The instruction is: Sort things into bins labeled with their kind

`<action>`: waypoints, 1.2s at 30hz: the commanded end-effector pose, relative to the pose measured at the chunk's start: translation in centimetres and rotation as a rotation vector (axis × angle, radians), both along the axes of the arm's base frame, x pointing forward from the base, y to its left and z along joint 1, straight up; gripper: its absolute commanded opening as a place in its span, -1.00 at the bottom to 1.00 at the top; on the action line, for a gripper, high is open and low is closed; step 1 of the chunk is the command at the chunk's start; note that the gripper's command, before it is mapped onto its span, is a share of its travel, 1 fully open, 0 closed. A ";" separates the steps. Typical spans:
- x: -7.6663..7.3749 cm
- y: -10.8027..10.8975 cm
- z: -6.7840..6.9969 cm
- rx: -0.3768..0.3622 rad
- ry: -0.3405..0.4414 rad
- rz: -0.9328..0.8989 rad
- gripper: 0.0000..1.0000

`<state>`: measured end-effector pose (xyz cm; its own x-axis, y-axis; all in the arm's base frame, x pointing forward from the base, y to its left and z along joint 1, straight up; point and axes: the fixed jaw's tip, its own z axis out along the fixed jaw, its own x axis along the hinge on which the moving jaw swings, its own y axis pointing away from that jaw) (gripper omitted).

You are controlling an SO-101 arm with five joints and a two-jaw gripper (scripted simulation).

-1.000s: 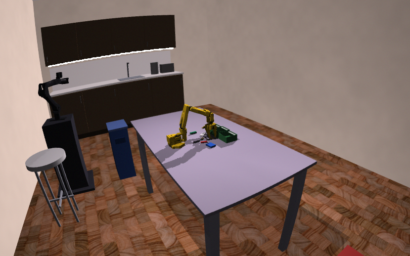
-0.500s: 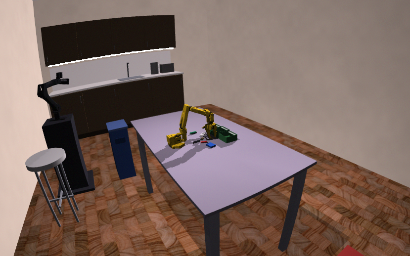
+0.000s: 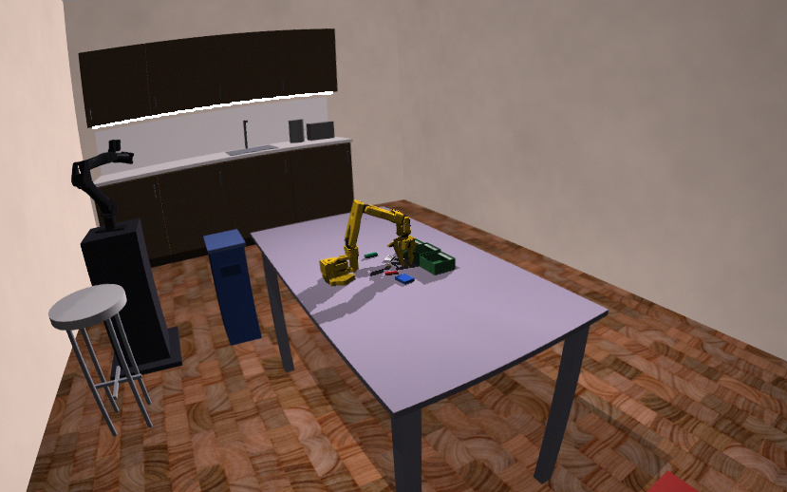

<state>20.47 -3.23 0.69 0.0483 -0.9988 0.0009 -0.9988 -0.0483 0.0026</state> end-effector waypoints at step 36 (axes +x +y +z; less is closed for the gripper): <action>0.2 -0.2 0.2 -0.002 -0.021 -0.004 -1.00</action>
